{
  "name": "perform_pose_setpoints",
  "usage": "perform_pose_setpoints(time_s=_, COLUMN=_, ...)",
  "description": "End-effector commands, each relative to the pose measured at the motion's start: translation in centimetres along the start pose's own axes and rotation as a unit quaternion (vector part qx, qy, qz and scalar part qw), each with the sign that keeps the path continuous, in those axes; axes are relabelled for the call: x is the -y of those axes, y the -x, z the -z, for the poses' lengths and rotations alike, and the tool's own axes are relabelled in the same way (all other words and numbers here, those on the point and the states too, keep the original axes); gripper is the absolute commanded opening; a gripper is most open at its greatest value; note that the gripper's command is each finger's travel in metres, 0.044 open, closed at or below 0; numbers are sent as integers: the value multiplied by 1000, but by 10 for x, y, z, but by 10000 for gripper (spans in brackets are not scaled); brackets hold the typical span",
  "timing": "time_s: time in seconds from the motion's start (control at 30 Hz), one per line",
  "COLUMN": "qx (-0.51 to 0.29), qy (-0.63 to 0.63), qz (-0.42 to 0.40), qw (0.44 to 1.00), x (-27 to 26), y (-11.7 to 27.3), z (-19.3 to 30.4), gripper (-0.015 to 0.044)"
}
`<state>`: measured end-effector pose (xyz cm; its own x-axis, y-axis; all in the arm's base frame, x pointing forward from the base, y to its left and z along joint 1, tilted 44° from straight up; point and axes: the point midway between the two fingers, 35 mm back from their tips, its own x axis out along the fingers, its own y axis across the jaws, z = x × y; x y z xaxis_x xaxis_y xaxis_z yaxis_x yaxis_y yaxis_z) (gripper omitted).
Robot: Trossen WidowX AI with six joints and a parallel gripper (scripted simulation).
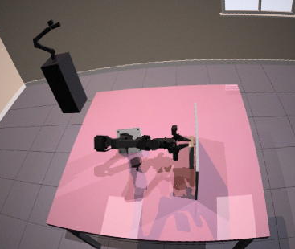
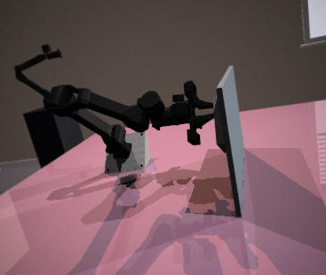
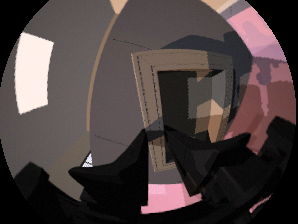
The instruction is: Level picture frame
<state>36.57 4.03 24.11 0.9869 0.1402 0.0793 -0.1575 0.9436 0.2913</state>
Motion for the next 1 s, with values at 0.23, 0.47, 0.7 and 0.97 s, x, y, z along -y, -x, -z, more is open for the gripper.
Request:
perform_pose_setpoints(time_s=0.23, qx=0, qy=-16, qz=0, qw=1000, x=1, y=0, z=0, gripper=0)
perform_pose_setpoints(time_s=0.47, qx=0, qy=-37, qz=0, qw=999, x=0, y=0, z=0, gripper=0)
perform_pose_setpoints(time_s=0.7, qx=0, qy=-58, qz=0, qw=998, x=-1, y=0, z=0, gripper=0)
perform_pose_setpoints(time_s=0.97, qx=0, qy=-79, qz=0, qw=997, x=-2, y=0, z=0, gripper=0)
